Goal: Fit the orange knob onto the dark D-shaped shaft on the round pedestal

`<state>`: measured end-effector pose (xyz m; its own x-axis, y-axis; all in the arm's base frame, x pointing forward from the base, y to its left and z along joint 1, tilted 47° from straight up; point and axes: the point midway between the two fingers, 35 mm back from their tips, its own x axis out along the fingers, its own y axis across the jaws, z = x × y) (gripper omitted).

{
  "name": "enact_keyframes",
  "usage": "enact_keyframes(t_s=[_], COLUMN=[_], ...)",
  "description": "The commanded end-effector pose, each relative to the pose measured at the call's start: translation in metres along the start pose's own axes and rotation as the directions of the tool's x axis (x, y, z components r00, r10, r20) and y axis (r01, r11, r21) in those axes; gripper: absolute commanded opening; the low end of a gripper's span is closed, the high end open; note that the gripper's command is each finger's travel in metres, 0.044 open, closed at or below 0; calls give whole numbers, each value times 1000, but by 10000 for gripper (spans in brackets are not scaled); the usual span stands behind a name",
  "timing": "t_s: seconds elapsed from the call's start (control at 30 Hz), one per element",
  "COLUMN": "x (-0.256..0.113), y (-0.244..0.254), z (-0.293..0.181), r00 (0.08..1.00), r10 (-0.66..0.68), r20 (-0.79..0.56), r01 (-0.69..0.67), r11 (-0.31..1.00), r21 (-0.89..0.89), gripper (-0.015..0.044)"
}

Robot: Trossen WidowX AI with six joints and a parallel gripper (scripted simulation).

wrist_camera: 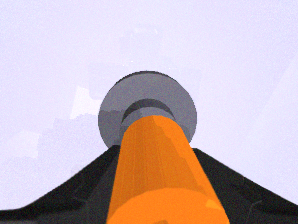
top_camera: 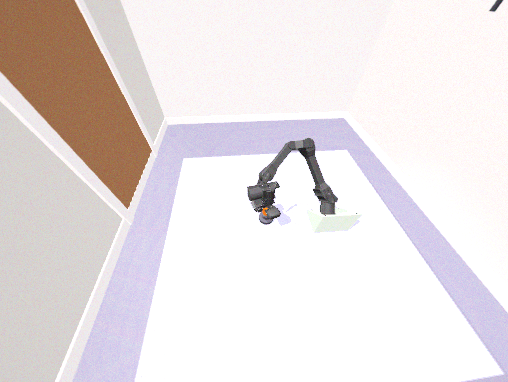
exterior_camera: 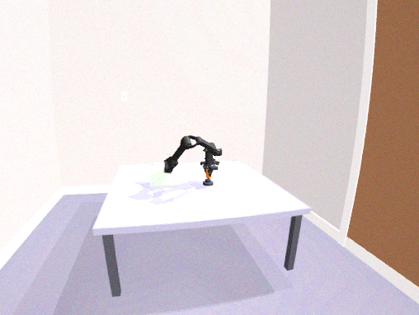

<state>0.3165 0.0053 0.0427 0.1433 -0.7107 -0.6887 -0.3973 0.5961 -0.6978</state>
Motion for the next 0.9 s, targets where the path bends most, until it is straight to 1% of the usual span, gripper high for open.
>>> enact_keyframes(t_s=[0.0,0.2,0.27,0.4,0.87], x=[-1,-4,-4,-4,-2], y=[0,2,2,4,2], z=[0,-3,-3,-5,-2], r00=[1000,1000,1000,1000,1000], r10=[-2,-2,-2,-2,-2], r20=[1,1,1,1,1], r01=[2,2,2,2,2], r11=[1000,1000,998,979,977], r21=[-4,-13,-58,-202,-212], gripper=[0,0,0,0,0])
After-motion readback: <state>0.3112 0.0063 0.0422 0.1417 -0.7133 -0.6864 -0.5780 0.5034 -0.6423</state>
